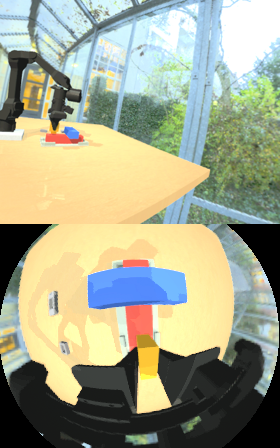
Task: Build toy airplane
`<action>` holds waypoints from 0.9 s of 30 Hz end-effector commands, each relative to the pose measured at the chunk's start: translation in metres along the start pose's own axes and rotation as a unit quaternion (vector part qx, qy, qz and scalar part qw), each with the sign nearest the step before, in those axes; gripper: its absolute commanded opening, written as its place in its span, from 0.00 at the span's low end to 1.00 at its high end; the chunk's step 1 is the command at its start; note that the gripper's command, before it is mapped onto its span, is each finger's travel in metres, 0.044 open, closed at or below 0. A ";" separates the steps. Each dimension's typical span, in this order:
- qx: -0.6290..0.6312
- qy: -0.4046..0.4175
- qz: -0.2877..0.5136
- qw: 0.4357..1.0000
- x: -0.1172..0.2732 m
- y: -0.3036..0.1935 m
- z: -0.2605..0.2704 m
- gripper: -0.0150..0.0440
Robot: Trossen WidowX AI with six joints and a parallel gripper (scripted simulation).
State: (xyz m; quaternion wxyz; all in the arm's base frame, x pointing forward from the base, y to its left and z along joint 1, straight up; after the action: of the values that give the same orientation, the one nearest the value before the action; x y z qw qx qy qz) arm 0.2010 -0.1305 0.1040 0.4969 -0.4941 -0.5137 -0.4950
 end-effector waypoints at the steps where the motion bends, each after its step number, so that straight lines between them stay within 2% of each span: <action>1: 0.003 0.001 0.001 1.000 -0.007 -0.001 0.001 0.36; 7: 0.003 0.001 0.001 1.000 -0.012 -0.001 0.001 0.36; 12: 0.000 0.001 0.001 1.000 -0.010 -0.001 0.001 0.31; 13: 0.000 0.001 0.001 1.000 -0.010 -0.001 0.001 0.26; 17: 0.000 0.001 0.001 1.000 -0.010 -0.001 0.001 0.25; 27: 0.000 0.001 0.001 1.000 -0.010 -0.001 0.001 0.69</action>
State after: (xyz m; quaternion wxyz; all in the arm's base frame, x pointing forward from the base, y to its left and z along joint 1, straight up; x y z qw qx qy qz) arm 0.2005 -0.1301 0.0937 0.4979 -0.4942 -0.5127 -0.4950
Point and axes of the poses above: the point midway between the two fingers, 35 mm back from their tips, its own x axis back along the fingers, its own z axis across the jaws, y = z × x, the point moved 2 cm from there along x, back along the fingers, and after that the axes turned 3 degrees about x, right-handed, at the moved point
